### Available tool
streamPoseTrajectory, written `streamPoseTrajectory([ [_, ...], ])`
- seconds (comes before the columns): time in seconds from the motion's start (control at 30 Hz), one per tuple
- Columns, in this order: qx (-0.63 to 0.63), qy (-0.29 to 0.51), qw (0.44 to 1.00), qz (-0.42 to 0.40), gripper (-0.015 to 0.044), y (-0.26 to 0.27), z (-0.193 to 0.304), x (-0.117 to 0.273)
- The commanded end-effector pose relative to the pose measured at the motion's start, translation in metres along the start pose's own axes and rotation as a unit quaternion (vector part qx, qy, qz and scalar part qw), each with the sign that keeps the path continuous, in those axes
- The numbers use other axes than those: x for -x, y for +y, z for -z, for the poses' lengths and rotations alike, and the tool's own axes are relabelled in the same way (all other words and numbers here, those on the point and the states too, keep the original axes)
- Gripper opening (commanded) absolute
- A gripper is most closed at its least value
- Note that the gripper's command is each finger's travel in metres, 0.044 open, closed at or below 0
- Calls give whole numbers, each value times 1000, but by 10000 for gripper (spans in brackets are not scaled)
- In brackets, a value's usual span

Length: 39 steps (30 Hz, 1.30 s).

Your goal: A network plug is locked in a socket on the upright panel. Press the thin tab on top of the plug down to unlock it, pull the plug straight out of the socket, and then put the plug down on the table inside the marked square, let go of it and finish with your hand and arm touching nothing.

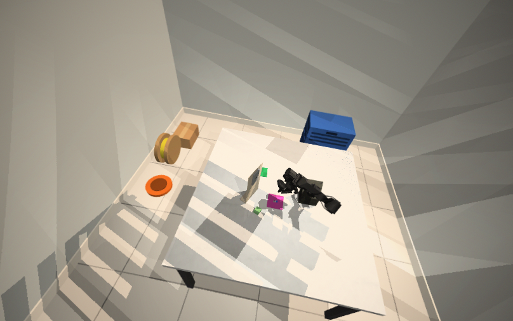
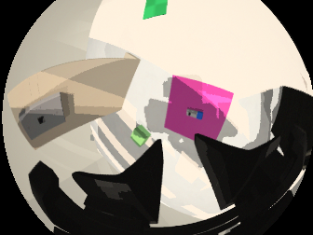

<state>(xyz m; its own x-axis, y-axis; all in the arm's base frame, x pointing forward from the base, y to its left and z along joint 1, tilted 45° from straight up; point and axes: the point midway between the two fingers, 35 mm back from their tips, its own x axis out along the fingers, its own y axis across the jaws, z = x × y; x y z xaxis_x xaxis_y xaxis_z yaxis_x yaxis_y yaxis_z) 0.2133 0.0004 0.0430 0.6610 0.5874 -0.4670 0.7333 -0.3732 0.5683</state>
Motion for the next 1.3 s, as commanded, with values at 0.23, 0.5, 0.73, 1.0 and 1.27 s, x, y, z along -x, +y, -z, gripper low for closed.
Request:
streamPoseTrajectory([
  [0.23,-1,1,1000,-4,156,2,3,6],
  [0.5,1,-6,1000,1,156,14,-2,19],
  [0.73,3,-10,1000,3,156,24,-4,33],
  [1.0,4,-10,1000,3,156,36,-4,51],
  [1.27,6,-7,1000,0,156,49,-1,71],
])
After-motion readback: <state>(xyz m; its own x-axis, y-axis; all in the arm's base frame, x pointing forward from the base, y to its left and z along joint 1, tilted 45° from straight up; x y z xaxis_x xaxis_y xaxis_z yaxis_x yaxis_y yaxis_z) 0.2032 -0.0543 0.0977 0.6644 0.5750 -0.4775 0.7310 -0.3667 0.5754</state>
